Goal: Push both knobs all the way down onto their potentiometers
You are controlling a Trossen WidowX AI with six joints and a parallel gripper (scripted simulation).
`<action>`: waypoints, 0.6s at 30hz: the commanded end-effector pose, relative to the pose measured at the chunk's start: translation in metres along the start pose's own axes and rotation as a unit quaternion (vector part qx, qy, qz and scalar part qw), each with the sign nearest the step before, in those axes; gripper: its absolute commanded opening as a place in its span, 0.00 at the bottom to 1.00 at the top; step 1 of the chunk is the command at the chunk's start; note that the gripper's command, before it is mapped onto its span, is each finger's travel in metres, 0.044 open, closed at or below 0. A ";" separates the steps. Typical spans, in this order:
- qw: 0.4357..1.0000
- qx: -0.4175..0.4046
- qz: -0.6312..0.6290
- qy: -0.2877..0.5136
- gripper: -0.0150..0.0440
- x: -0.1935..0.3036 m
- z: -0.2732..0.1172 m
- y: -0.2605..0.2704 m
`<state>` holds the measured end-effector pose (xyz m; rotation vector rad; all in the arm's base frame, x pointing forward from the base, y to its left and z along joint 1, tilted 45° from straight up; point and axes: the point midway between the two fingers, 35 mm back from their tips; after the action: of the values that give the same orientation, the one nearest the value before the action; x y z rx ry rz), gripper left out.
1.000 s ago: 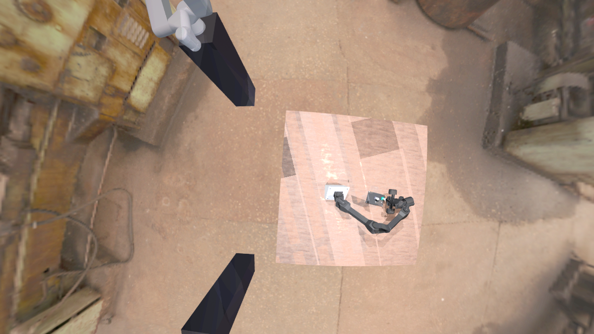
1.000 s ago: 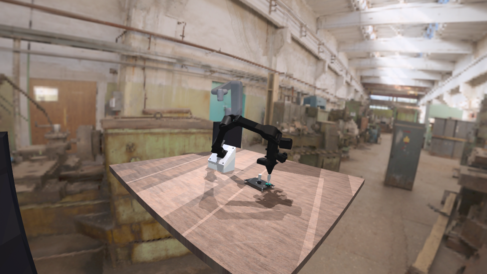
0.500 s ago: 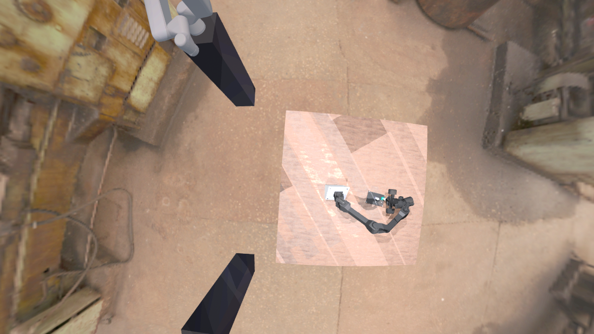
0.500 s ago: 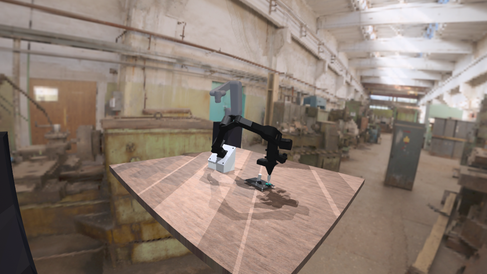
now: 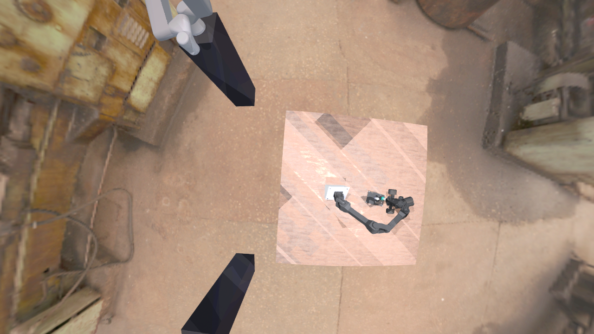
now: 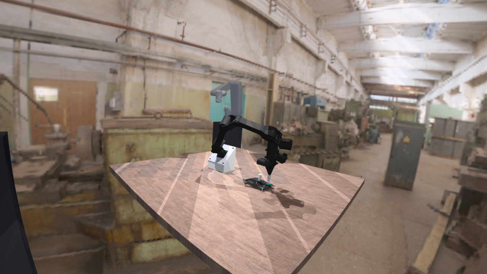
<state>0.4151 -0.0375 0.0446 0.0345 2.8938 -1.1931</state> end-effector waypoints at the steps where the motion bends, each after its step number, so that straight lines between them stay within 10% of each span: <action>1: 1.000 0.002 -0.001 0.000 0.25 0.000 0.001 -0.001; 18: 1.000 0.003 0.000 0.000 0.25 0.000 0.007 -0.001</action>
<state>0.4147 -0.0381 0.0427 0.0260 2.8921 -1.1970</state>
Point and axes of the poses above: the point midway between the two fingers, 35 mm back from their tips, its own z axis out along the fingers, its own y axis across the jaws, x = y × z, and after that the axes turned 4 degrees about -z, right-handed
